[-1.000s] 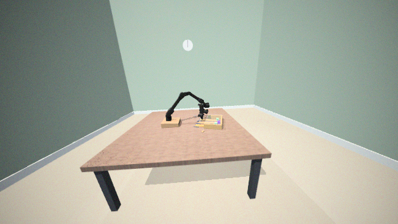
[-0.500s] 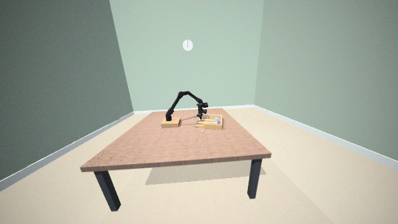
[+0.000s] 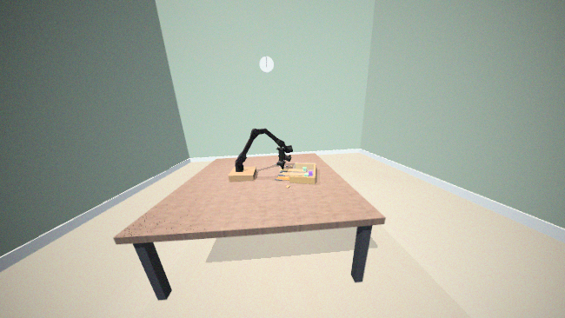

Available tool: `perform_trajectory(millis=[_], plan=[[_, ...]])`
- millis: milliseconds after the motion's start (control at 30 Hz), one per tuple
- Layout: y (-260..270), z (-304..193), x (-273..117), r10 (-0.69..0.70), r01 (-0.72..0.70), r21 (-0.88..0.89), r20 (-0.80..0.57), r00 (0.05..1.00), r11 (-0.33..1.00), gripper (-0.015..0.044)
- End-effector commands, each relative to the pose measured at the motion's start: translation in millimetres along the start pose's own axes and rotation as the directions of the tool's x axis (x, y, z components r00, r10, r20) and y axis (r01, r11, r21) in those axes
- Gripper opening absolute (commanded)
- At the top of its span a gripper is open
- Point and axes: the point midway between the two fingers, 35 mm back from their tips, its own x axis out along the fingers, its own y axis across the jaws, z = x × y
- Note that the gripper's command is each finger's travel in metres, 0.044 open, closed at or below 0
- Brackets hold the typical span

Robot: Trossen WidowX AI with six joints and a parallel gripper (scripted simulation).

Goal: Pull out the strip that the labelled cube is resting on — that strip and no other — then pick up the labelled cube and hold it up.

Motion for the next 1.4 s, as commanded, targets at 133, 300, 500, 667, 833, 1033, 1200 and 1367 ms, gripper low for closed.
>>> perform_trajectory(millis=[133, 300, 500, 667, 833, 1033, 1200, 1367], plan=[[-1.1, -18.8, 4.4, -0.009, 0.009, 0.0, -0.021, 1.0, 1.0, 0.0], [-1.2, -26.7, 4.4, -0.009, 0.009, 0.0, -0.022, 1.0, 1.0, 0.0], [-1.3, -35.9, 4.3, -0.009, 0.009, 0.0, -0.022, 1.0, 1.0, 0.0], [-1.4, -43.6, 4.3, -0.009, 0.009, 0.0, -0.023, 1.0, 1.0, 0.0], [-1.4, -51.1, 4.2, -0.009, 0.009, 0.0, -0.024, 1.0, 1.0, 0.0], [-1.5, -60.1, 4.1, -0.009, 0.009, 0.0, -0.024, 1.0, 1.0, 0.0], [-1.6, -67.5, 4.0, -0.009, 0.009, 0.0, -0.025, 1.0, 1.0, 0.0], [-1.6, -74.9, 3.9, -0.009, 0.009, 0.0, -0.025, 1.0, 1.0, 0.0]])
